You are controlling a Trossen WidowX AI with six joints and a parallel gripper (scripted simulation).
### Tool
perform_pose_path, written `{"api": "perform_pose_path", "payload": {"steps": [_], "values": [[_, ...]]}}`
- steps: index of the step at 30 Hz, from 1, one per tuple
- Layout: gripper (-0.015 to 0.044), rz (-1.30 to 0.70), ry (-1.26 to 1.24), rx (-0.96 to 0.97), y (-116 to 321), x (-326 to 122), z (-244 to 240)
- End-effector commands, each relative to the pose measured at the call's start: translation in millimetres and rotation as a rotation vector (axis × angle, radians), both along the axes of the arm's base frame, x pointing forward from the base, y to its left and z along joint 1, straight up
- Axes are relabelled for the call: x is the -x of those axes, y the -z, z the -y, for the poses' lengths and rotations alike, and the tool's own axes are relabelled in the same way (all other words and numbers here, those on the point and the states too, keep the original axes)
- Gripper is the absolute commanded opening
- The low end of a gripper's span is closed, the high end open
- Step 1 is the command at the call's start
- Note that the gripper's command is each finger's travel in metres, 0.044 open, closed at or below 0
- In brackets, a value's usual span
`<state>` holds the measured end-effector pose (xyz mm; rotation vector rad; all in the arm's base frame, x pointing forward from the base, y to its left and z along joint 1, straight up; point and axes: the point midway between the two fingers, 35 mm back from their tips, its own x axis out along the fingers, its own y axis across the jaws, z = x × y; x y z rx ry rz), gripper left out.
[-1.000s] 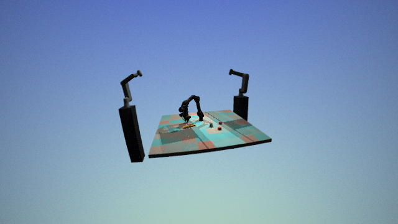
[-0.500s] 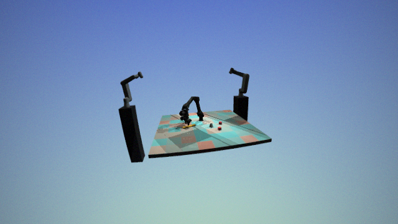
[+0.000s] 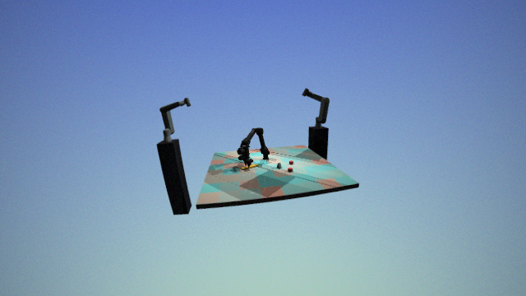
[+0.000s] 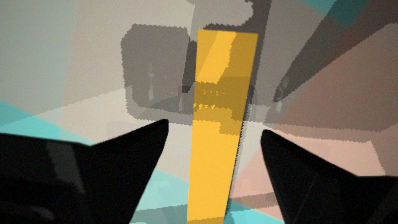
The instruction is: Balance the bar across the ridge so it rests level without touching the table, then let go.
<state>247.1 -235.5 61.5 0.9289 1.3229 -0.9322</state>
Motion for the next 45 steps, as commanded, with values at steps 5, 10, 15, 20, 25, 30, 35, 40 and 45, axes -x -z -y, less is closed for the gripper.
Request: {"api": "perform_pose_path", "payload": {"steps": [5, 10, 15, 20, 25, 30, 35, 40, 45], "values": [[0.0315, -0.007, -0.005, -0.001, 12, 1, 0], [0.0315, -0.007, -0.005, -0.001, 12, 1, 0], [0.0315, -0.007, -0.005, -0.001, 12, 1, 0], [0.0236, -0.005, 0.000, -0.004, 11, 1, -1], [0.0144, -0.005, 0.000, -0.004, 11, 1, -1], [0.0111, -0.005, 0.000, -0.004, 11, 1, -1], [0.0000, -0.005, 0.000, -0.003, 5, 0, 0], [0.0000, -0.005, -0.001, -0.003, -7, -1, 1], [0.0000, -0.005, -0.002, -0.002, -20, -2, 2]]}}
